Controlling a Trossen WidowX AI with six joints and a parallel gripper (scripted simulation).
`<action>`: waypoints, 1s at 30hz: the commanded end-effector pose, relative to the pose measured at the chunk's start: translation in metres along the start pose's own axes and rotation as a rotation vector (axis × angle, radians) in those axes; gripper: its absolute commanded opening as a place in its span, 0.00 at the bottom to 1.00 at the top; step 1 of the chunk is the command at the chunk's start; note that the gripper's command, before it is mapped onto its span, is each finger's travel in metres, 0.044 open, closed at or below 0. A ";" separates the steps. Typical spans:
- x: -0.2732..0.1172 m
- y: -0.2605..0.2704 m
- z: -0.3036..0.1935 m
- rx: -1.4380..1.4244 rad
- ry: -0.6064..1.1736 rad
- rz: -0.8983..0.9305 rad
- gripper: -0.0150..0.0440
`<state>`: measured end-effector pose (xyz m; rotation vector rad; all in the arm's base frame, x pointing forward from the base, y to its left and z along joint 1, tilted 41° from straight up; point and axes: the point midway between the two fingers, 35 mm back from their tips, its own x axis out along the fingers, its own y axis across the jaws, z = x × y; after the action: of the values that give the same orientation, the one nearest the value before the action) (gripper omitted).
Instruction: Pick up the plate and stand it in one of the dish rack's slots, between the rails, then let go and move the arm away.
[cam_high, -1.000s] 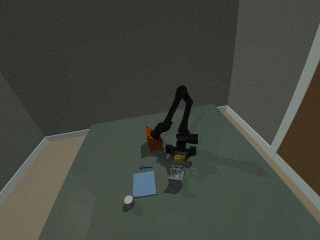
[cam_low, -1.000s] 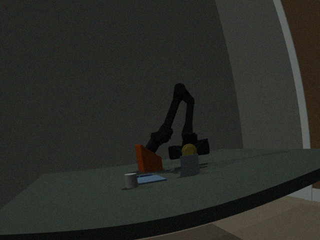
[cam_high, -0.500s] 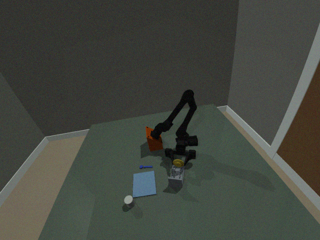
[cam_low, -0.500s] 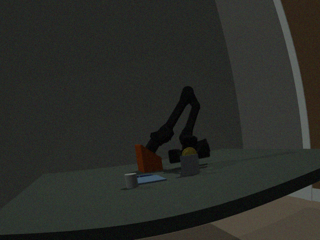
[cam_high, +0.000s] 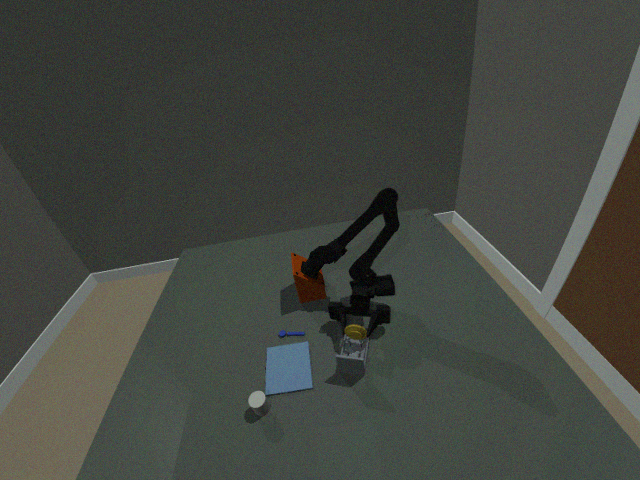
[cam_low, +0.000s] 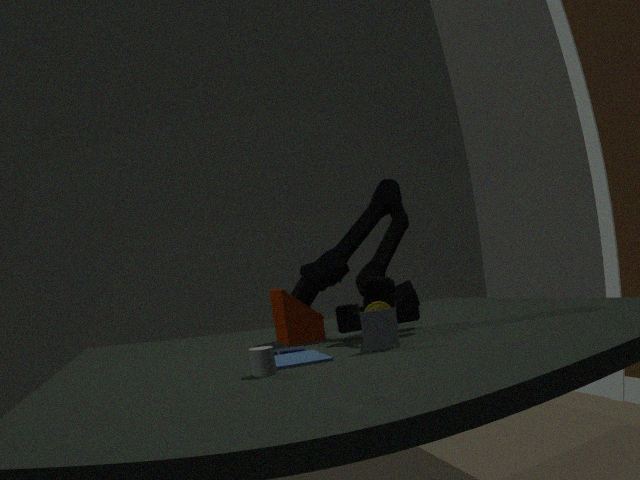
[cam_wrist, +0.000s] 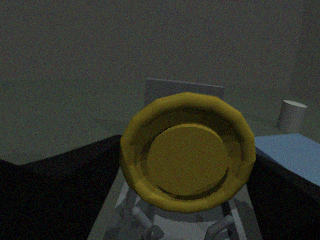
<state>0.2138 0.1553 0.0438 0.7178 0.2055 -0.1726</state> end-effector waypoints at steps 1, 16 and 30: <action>0.000 -0.001 -0.009 0.007 -0.007 0.000 0.25; 0.000 -0.001 -0.005 -0.004 0.003 0.001 0.34; 0.000 -0.001 -0.005 -0.004 0.003 0.001 0.93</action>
<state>0.2131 0.1583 0.0397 0.7206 0.2061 -0.1717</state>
